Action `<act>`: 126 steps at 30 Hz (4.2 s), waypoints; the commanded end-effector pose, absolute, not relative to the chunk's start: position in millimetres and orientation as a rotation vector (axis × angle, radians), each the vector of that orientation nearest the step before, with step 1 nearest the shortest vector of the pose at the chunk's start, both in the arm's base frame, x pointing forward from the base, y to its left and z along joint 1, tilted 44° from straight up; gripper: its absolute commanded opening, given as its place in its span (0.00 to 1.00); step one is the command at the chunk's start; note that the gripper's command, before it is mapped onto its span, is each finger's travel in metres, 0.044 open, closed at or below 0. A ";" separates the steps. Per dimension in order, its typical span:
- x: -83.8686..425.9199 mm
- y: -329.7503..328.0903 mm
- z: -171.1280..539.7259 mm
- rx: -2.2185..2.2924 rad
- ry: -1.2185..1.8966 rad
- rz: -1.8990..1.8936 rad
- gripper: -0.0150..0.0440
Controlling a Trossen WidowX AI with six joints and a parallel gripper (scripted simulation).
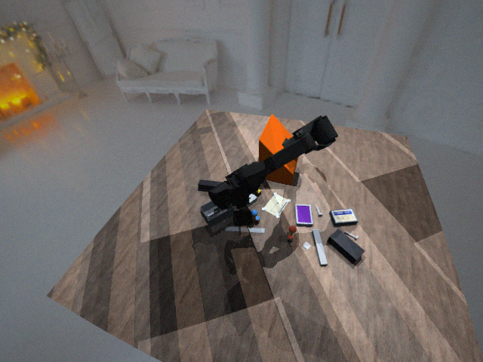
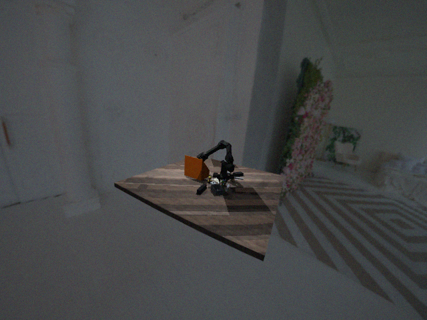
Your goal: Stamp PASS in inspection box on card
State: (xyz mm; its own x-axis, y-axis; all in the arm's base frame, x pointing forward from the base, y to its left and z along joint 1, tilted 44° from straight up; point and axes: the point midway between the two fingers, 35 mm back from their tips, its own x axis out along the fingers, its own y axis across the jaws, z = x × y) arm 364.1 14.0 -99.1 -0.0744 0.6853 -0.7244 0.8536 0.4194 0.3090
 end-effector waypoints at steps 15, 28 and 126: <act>362.4 19.7 -104.3 1.323 1.818 -0.246 0.41; 362.9 17.1 -101.8 1.324 1.817 -0.246 0.25; 366.7 -16.8 -67.7 1.332 1.804 -0.244 0.25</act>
